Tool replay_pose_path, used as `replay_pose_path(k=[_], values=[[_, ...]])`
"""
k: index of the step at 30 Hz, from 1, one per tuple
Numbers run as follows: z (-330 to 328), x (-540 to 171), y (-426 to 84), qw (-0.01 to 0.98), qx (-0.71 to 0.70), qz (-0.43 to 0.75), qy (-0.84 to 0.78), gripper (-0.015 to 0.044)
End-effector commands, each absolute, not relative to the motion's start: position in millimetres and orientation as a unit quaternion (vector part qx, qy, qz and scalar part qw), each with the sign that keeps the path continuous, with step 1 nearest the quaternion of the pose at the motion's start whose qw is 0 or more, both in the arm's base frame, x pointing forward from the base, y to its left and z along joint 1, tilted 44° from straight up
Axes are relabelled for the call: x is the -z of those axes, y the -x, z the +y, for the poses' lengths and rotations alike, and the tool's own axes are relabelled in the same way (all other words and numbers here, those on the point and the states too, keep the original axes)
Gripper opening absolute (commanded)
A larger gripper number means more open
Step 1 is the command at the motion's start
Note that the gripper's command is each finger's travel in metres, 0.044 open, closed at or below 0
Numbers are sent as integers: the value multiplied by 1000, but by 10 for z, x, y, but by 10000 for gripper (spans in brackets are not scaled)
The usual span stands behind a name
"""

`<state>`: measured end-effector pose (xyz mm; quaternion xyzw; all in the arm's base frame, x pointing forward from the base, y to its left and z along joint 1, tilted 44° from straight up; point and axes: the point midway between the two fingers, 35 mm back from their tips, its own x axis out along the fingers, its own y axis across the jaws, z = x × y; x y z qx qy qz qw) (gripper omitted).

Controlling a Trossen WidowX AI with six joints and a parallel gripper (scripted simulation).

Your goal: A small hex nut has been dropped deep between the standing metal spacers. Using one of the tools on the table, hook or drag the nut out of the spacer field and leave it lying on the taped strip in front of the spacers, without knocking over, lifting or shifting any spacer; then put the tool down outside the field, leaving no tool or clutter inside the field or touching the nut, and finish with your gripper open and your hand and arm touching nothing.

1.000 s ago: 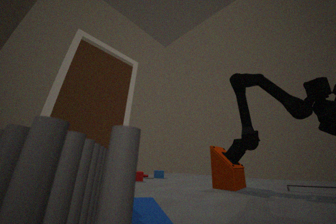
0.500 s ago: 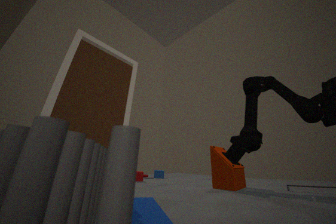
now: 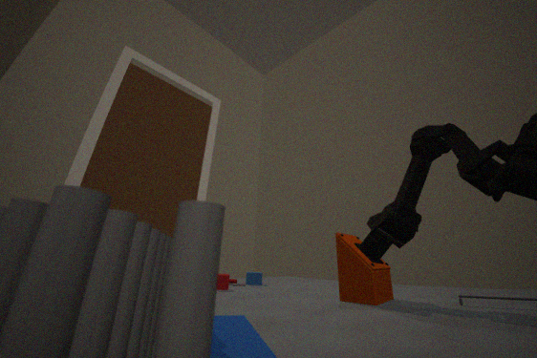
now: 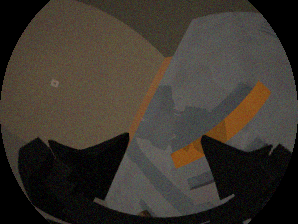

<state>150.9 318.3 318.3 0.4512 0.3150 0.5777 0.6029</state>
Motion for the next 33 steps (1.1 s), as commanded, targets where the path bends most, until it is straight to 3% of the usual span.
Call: replay_pose_path(k=[1,16,25,33], values=[[3030,-2911,-2046,685,-511,283,-436,440],[1526,-1599,-3641,908,-192,249,-278,440],[287,-857,-3862,939,-11,303,-161,440],[262,-843,-3861,939,-8,304,-158,440]])
